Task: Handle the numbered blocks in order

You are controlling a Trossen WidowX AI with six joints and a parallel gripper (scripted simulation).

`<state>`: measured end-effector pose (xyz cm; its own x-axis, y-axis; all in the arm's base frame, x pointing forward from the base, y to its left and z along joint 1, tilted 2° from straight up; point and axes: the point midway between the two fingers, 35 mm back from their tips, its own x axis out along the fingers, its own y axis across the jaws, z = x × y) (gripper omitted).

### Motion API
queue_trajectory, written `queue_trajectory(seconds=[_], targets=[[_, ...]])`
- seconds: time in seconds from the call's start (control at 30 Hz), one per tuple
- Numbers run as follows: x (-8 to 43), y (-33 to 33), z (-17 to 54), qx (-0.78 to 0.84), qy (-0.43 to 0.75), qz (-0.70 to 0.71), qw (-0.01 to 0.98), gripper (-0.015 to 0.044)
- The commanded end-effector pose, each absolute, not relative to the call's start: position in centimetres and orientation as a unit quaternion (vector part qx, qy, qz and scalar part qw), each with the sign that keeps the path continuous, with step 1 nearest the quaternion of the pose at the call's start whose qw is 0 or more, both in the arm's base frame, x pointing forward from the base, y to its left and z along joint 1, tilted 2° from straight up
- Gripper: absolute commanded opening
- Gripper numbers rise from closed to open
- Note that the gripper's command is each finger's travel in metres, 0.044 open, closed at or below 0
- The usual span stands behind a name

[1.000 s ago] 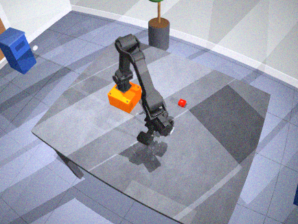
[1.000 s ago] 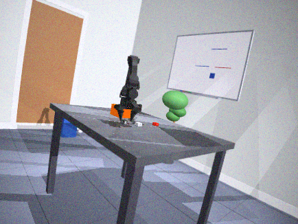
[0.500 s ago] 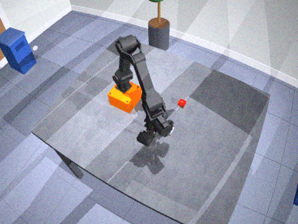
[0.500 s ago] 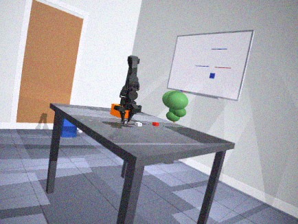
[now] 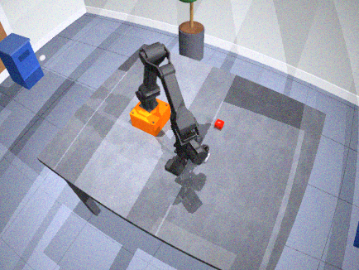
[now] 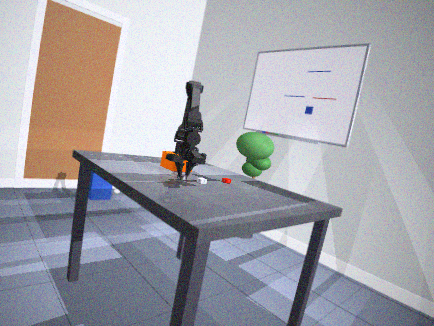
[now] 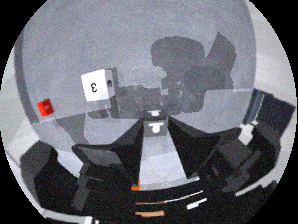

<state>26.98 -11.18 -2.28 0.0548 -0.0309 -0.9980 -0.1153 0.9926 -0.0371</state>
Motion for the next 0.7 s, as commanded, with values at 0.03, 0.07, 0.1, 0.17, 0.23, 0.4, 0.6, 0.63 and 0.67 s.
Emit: queue_trajectory(seconds=[0.03,0.07,0.1,0.17,0.23,0.4,0.6,0.63,0.67], targets=[[26.94,-11.12,-2.34,-0.053,0.687,0.031,0.724,0.0120],[26.94,-11.12,-2.34,-0.053,0.687,0.031,0.724,0.0120],[26.94,-11.12,-2.34,-0.053,0.687,0.031,0.724,0.0120],[26.94,-11.12,-2.34,-0.053,0.687,0.031,0.724,0.0120],[26.94,-11.12,-2.34,-0.053,0.687,0.031,0.724,0.0120],[26.94,-11.12,-2.34,-0.053,0.687,0.031,0.724,0.0225],[26.94,-11.12,-2.34,-0.053,0.687,0.031,0.724,0.0383],[26.94,-11.12,-2.34,-0.053,0.687,0.031,0.724,0.0400],[26.94,-11.12,-2.34,-0.053,0.687,0.031,0.724,0.0400]])
